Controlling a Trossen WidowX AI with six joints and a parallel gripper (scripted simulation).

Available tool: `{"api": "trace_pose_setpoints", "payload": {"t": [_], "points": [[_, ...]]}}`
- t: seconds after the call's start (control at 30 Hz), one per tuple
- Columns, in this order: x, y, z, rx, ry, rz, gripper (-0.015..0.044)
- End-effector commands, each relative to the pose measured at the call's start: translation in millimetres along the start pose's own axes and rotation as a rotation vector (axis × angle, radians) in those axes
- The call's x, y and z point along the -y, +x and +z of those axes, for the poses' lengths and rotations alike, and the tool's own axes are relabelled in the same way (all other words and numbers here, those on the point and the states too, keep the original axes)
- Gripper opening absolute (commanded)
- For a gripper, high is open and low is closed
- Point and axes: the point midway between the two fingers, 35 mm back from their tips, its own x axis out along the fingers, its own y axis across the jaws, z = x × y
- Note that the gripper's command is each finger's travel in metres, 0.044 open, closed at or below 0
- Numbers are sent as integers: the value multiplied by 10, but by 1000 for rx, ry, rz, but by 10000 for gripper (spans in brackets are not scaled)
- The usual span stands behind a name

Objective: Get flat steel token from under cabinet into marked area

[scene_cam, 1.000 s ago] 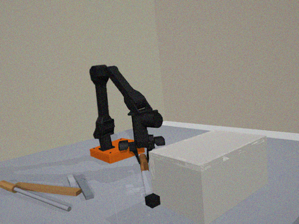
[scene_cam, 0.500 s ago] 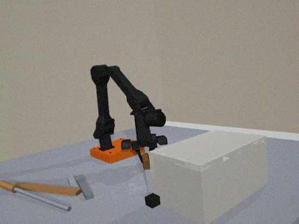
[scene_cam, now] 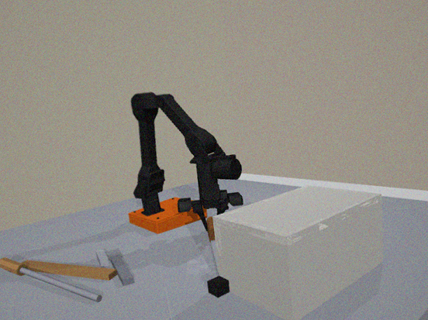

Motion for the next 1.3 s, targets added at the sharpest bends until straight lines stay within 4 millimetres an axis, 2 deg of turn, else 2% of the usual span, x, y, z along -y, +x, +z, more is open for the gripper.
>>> {"api": "trace_pose_setpoints", "payload": {"t": [0.0, 1.27], "points": [[-63, -15, -27, 0, -4, 7, 0], [-370, -19, -302, -2, -4, 10, 0]]}}
